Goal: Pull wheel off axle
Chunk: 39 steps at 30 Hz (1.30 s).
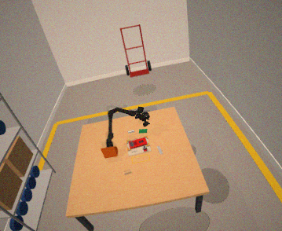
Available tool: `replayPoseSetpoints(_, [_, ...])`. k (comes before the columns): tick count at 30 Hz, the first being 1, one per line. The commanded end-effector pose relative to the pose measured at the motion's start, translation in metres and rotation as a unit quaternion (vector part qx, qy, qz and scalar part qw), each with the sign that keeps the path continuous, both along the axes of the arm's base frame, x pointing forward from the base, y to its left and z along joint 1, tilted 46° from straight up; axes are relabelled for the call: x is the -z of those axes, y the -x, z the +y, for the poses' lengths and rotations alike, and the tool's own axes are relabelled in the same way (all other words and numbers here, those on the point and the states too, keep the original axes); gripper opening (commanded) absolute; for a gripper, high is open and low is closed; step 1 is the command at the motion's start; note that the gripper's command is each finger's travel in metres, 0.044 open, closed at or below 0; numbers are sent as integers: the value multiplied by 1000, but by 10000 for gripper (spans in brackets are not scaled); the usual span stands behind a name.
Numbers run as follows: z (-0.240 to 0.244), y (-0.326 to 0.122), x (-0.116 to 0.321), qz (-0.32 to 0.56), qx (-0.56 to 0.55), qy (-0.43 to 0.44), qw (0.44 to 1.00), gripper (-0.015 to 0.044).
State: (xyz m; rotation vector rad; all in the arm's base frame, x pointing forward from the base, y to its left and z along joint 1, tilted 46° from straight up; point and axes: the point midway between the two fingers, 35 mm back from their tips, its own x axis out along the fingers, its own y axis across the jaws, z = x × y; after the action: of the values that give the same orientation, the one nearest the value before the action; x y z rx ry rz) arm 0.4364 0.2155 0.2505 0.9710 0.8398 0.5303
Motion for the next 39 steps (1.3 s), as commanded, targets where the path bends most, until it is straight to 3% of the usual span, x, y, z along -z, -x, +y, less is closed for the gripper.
replayPoseSetpoints(1, [-34,-12,46,83,33,23,996,300])
replayPoseSetpoints(7, [-69,-15,89,166,66,37,983,300])
replayPoseSetpoints(15, [-144,2,166,367,132,18,921,300])
replayPoseSetpoints(19, [-181,23,198,477,167,-17,863,300])
replayPoseSetpoints(25, [-233,68,234,643,215,-106,727,300])
replayPoseSetpoints(39, [-232,67,242,659,220,-117,710,300])
